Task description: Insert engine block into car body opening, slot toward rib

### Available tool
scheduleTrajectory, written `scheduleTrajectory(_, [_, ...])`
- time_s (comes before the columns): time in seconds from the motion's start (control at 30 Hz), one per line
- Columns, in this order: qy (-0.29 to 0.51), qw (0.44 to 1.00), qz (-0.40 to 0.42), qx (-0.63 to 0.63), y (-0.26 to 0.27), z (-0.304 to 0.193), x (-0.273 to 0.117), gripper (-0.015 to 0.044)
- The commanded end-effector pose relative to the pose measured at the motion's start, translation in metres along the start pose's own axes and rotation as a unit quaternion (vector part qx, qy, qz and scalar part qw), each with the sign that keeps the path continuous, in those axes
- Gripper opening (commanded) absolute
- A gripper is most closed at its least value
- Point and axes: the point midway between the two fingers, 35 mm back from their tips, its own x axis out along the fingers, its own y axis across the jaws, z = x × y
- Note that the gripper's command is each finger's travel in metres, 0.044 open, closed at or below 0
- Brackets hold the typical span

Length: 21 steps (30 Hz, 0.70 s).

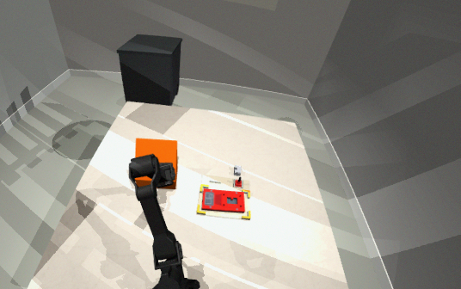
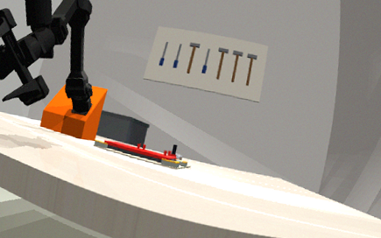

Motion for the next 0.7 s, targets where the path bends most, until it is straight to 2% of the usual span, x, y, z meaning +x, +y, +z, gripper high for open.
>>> scheduleTrajectory(0.0, [0.009,0.999,-0.03,-0.014,-0.021,-0.013,0.005,0.044])
scheduleTrajectory(0.67, [0.07,0.976,-0.171,-0.117,-0.122,-0.088,0.002,0.044])
